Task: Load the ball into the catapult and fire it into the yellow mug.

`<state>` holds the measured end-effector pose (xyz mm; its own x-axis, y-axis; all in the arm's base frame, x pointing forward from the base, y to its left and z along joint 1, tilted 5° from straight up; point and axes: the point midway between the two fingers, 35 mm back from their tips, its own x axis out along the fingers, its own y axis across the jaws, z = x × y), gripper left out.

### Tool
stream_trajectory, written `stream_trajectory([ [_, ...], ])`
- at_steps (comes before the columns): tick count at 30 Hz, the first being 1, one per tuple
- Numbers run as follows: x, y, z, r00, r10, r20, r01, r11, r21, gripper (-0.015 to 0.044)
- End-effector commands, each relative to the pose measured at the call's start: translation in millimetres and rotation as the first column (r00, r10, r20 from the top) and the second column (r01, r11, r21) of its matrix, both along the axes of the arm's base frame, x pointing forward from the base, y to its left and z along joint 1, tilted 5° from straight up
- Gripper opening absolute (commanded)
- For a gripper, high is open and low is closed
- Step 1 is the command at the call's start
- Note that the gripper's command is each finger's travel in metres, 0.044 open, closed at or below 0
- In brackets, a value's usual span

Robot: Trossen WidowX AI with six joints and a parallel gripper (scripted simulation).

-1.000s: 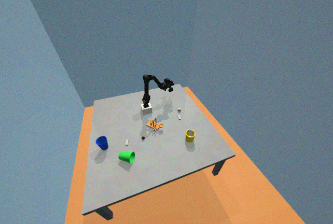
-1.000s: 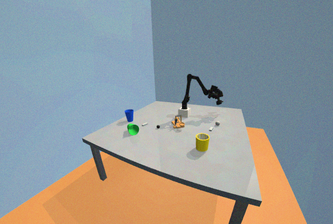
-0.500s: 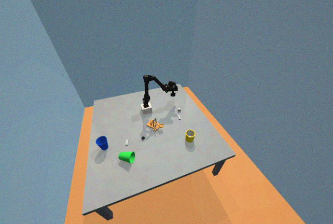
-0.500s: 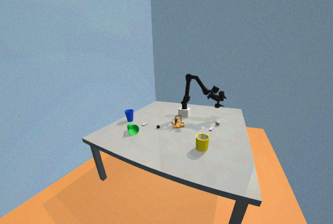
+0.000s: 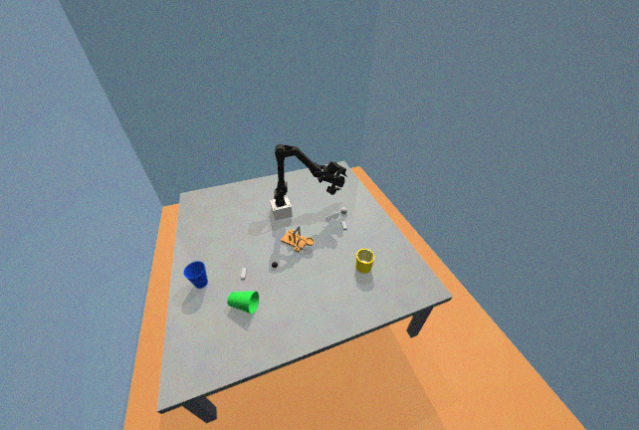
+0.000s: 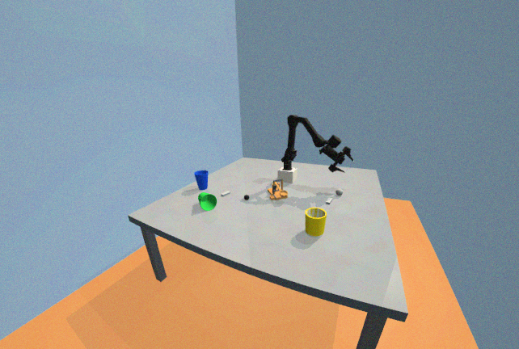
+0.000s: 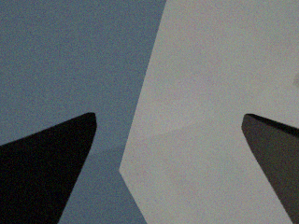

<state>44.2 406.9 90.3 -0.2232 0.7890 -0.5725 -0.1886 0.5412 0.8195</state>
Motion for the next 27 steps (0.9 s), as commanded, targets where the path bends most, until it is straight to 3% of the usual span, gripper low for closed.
stream_trajectory([
  [1,30.9,-8.3,-3.6,0.990,-0.133,-0.046,0.130,0.989,-0.065,0.0440],
  [14,111.4,-51.5,-17.9,0.849,-0.509,-0.141,0.462,0.845,-0.270,0.0440],
  [27,178.1,-113.5,-28.8,0.555,-0.816,-0.163,0.688,0.560,-0.461,0.0440],
])
